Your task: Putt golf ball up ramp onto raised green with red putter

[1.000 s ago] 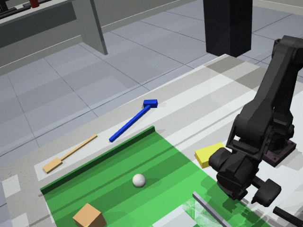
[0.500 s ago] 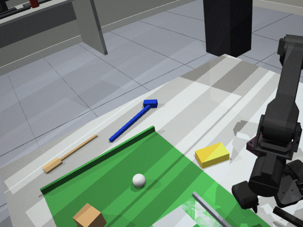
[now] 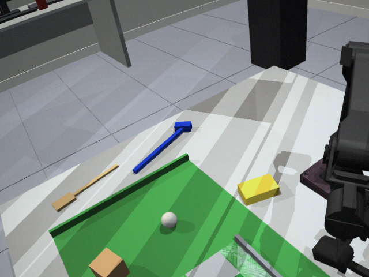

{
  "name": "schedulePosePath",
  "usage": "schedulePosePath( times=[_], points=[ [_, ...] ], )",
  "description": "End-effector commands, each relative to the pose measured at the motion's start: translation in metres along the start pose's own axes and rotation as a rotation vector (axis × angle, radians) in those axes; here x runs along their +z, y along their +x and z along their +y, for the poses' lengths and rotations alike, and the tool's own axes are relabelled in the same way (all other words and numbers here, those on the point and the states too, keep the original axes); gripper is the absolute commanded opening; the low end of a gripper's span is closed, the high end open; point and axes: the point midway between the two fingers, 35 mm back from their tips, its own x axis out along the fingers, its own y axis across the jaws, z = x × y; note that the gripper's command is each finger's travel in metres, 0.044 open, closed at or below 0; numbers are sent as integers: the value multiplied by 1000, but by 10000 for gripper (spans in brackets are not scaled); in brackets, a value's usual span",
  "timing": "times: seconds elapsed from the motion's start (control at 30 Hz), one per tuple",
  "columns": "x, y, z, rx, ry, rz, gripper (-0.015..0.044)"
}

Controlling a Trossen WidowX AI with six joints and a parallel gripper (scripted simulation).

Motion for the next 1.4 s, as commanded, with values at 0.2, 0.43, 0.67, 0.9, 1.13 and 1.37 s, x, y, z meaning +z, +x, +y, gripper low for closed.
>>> schedulePosePath(
  times=[0.2,0.43,0.67,0.9,1.13,1.37],
  points=[
    [-5,21,1,4,-9,-4,440],
    [-11,43,1,4,-9,-4,440],
    [-11,46,1,4,-9,-4,440],
    [-14,56,1,4,-9,-4,440],
    [-17,66,1,4,-9,-4,440],
    [-16,64,-1,-2,-13,-3,335]
  ],
)
